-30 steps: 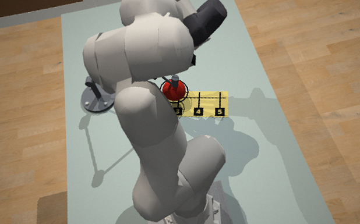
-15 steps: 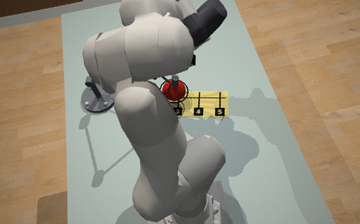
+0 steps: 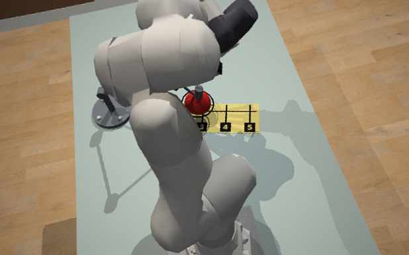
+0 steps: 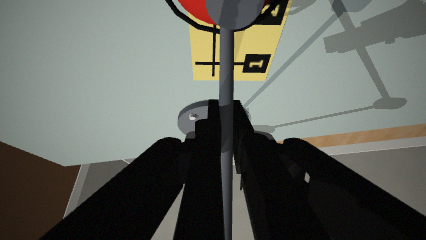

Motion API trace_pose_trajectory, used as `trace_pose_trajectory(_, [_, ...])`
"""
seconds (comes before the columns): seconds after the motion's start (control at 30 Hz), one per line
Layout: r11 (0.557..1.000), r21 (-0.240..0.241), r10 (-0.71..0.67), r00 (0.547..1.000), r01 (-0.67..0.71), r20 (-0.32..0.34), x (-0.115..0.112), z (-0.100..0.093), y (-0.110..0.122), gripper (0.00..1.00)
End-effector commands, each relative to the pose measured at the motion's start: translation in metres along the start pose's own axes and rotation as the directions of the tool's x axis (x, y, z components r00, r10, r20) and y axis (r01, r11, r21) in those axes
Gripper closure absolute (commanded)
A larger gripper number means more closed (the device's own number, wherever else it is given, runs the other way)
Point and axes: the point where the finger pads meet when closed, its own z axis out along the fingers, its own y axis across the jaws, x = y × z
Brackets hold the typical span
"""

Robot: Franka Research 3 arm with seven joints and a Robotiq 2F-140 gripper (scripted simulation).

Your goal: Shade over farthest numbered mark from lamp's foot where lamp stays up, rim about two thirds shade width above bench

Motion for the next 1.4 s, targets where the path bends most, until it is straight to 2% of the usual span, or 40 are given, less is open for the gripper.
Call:
trace_pose_trajectory(0.0, [1.0,0.02,-0.001,1.0,0.001,-0.007,0.0057,-0.0067,-0.006,0.9])
trace_pose_trajectory(1.17, [1.0,0.019,-0.001,1.0,0.001,-0.007,0.0098,-0.013,-0.0105,0.9])
trace_pose_trajectory(1.2, [1.0,0.018,-0.001,1.0,0.001,-0.006,0.0092,-0.0123,-0.01,0.0])
trace_pose_trajectory(1.37, [1.0,0.011,-0.002,1.0,0.002,-0.004,0.0062,-0.0087,-0.0076,0.0])
